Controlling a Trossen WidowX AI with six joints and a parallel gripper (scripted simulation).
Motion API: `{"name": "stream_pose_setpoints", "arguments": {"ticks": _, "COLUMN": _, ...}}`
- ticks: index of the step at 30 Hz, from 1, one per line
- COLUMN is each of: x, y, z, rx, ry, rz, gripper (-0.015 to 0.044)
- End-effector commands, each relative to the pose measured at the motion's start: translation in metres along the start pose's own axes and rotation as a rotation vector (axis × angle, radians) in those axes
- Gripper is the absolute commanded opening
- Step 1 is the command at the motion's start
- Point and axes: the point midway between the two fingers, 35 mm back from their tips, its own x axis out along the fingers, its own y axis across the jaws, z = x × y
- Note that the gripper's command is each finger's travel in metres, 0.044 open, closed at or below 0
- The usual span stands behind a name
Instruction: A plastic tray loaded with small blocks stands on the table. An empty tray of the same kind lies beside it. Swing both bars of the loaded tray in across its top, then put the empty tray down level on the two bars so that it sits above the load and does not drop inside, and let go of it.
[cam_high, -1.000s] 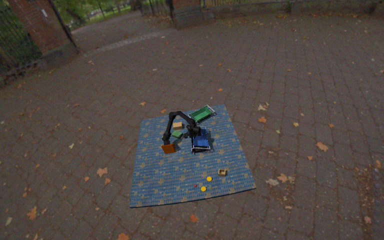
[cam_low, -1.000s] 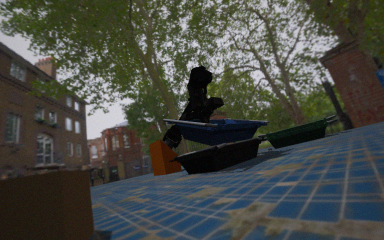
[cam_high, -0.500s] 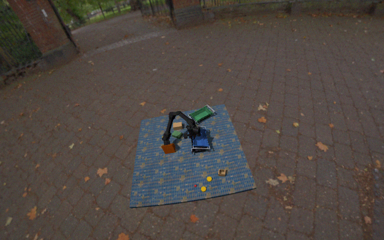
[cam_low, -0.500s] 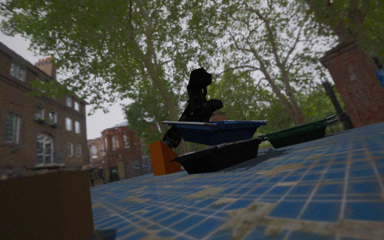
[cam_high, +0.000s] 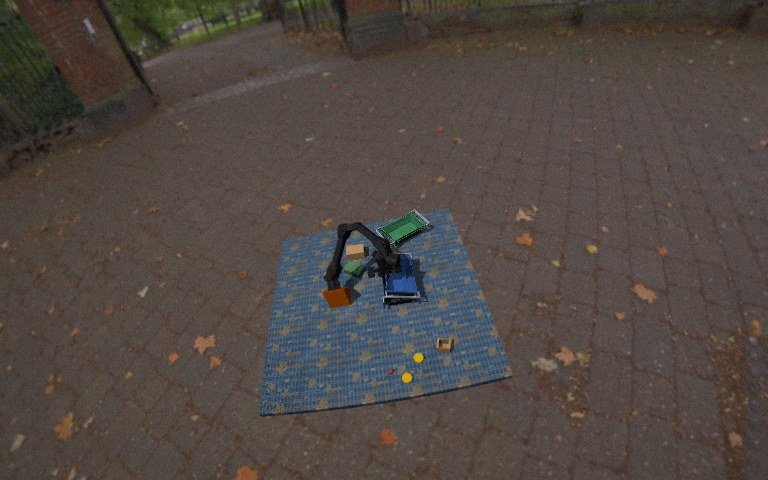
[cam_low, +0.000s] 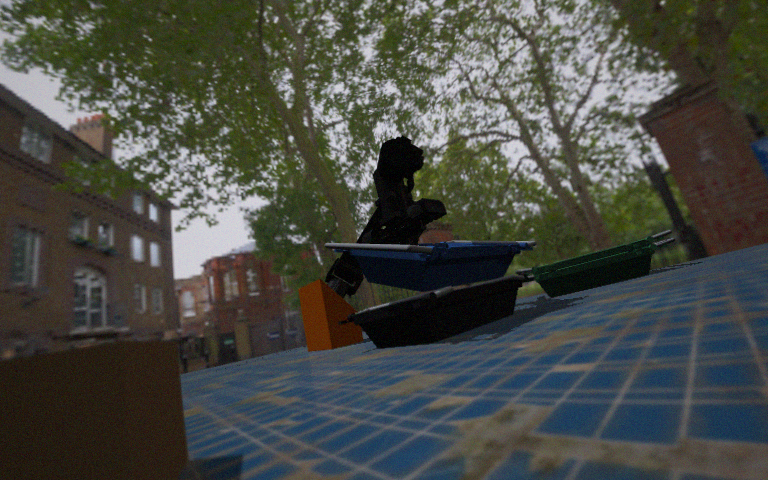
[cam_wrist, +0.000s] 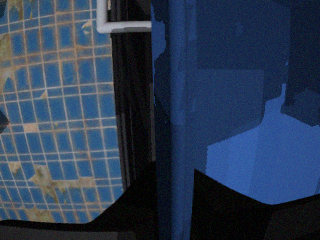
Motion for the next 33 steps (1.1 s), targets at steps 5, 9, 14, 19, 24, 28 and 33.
{"name": "stream_pose_setpoints", "arguments": {"ticks": 5, "x": 0.0099, "y": 0.0087, "z": 0.0006, "rx": 0.009, "ry": -0.002, "rz": 0.019, "gripper": 0.0000}}
{"name": "stream_pose_setpoints", "arguments": {"ticks": 9, "x": 0.0101, "y": 0.0089, "z": 0.0006, "rx": 0.009, "ry": -0.002, "rz": 0.019, "gripper": 0.0000}}
{"name": "stream_pose_setpoints", "arguments": {"ticks": 14, "x": 0.0101, "y": 0.0089, "z": 0.0006, "rx": 0.009, "ry": -0.002, "rz": 0.019, "gripper": 0.0000}}
{"name": "stream_pose_setpoints", "arguments": {"ticks": 19, "x": 0.0101, "y": 0.0089, "z": 0.0006, "rx": 0.009, "ry": -0.002, "rz": 0.019, "gripper": 0.0000}}
{"name": "stream_pose_setpoints", "arguments": {"ticks": 24, "x": 0.0101, "y": 0.0089, "z": 0.0006, "rx": 0.009, "ry": -0.002, "rz": 0.019, "gripper": 0.0000}}
{"name": "stream_pose_setpoints", "arguments": {"ticks": 28, "x": 0.0101, "y": 0.0089, "z": 0.0006, "rx": 0.009, "ry": -0.002, "rz": 0.019, "gripper": 0.0000}}
{"name": "stream_pose_setpoints", "arguments": {"ticks": 33, "x": 0.0101, "y": 0.0089, "z": 0.0006, "rx": 0.009, "ry": -0.002, "rz": 0.019, "gripper": 0.0000}}
